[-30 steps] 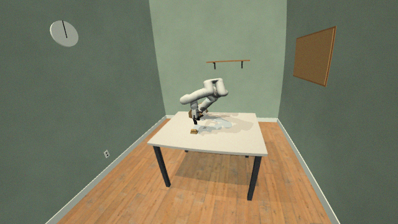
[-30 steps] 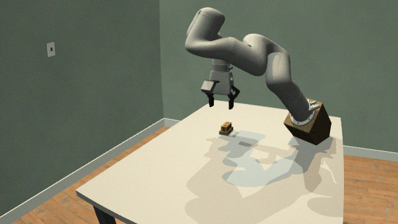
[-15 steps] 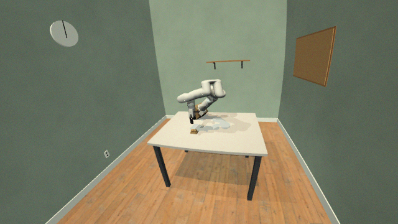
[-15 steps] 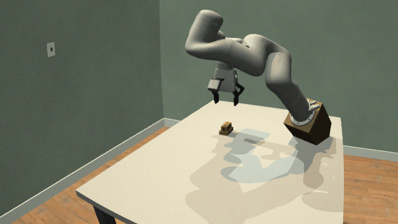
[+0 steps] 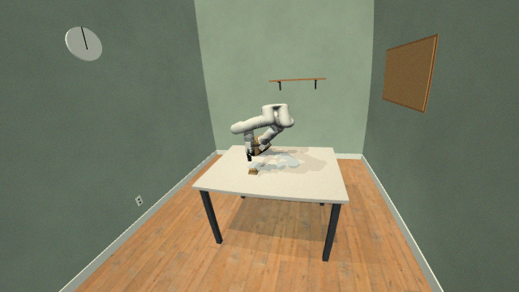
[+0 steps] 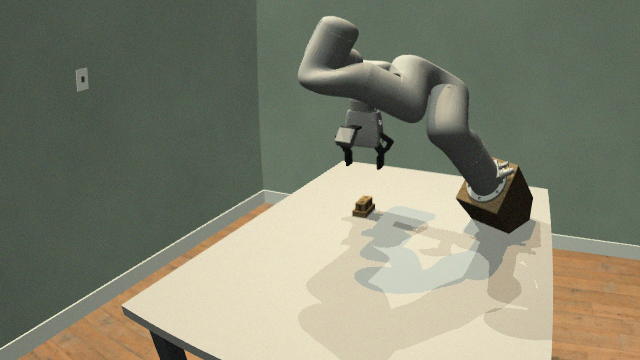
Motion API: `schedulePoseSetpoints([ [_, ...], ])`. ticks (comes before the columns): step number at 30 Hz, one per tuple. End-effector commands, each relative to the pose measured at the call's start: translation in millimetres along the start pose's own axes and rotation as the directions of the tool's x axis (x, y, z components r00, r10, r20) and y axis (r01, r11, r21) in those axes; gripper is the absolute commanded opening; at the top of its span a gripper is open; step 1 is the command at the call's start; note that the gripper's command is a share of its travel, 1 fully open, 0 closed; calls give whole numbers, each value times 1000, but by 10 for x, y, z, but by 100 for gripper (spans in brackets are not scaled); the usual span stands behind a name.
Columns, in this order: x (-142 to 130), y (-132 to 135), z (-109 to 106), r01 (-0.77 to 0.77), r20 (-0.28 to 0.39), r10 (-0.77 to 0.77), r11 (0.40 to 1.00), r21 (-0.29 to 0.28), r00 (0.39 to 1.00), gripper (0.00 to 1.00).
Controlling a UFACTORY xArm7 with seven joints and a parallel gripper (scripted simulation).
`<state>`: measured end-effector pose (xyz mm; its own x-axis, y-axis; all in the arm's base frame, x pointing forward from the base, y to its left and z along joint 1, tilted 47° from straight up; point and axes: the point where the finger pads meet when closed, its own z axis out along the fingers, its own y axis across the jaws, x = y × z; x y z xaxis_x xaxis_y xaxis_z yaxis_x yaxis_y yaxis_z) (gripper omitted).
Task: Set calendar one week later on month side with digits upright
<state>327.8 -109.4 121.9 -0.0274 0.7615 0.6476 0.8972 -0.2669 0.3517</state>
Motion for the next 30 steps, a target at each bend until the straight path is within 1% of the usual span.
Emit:
schedulePoseSetpoints([
  [1,-8,5,-13,0,2,0,1000,-3,1000,100],
  [5,-45,-37,-8,21,3,-21,1000,-2,1000,100],
  [6,-114,-116,4,61,5,-61,998,1,998,100],
  [8,-305,-359,49,188,6,-188,982,5,982,100],
  [12,-416,-520,88,276,5,-276,961,6,961,100],
  [15,-426,-536,93,284,5,-284,959,6,959,100],
  [16,-512,-675,135,362,4,-362,932,5,932,100],
  [20,-573,-784,173,424,3,-424,906,3,906,100],
  [22,-626,-884,212,483,3,-483,876,-1,876,100],
  [27,-629,-889,234,486,3,-486,874,-1,874,100],
  [30,-630,-889,301,486,3,-486,874,-1,874,100],
])
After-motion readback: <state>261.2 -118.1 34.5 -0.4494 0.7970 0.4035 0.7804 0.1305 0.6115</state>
